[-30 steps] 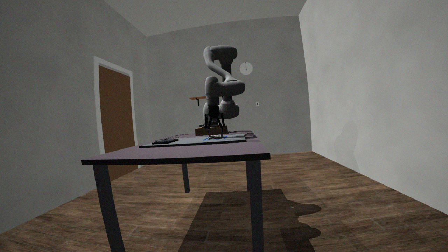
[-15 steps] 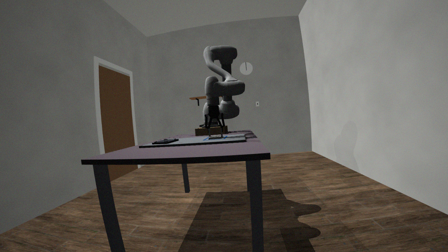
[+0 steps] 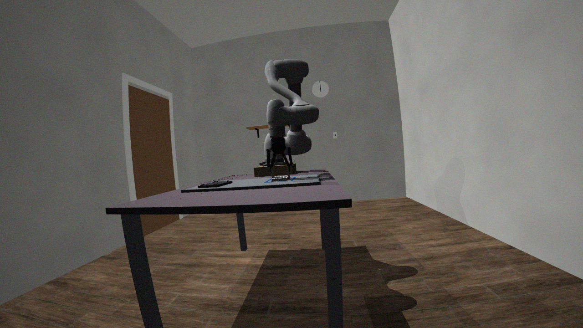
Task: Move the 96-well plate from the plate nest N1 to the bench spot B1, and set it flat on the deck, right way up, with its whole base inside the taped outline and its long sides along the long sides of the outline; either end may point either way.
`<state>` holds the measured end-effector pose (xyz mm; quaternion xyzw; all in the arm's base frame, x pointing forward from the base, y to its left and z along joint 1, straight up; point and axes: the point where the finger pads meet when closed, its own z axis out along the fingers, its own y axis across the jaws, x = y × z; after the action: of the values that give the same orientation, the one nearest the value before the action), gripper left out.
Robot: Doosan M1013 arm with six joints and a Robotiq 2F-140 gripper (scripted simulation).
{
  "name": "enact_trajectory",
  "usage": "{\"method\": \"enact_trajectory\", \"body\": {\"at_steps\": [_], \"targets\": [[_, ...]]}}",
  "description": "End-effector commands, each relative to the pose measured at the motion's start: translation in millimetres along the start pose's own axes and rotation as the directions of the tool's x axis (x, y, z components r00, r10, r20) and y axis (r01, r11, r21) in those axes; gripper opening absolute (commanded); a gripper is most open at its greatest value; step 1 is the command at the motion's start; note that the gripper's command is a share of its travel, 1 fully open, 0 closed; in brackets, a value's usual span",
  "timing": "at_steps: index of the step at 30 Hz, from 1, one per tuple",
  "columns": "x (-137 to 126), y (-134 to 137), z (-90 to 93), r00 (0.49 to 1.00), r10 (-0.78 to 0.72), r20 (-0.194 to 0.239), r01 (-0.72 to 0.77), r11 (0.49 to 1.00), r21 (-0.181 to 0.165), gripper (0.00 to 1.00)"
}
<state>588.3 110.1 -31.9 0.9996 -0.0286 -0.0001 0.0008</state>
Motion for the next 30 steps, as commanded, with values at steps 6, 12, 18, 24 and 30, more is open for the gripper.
{"method": "enact_trajectory", "body": {"at_steps": [6, 12, 18, 24, 30], "targets": [[-1.8, -1.2, 3.8, 1.000, 0.006, 0.004, -0.006, 1.000, 0.003, 0.00], [-1.8, -1.2, 3.8, 1.000, 0.006, 0.004, -0.006, 1.000, 0.003, 1.00], [-1.8, -1.2, 3.8, 1.000, 0.006, 0.004, -0.006, 1.000, 0.003, 1.00], [-1.8, -1.2, 3.8, 1.000, 0.006, 0.004, -0.006, 1.000, 0.003, 1.00], [-1.8, -1.2, 3.8, 1.000, 0.006, 0.004, -0.006, 1.000, 0.003, 1.00]]}}
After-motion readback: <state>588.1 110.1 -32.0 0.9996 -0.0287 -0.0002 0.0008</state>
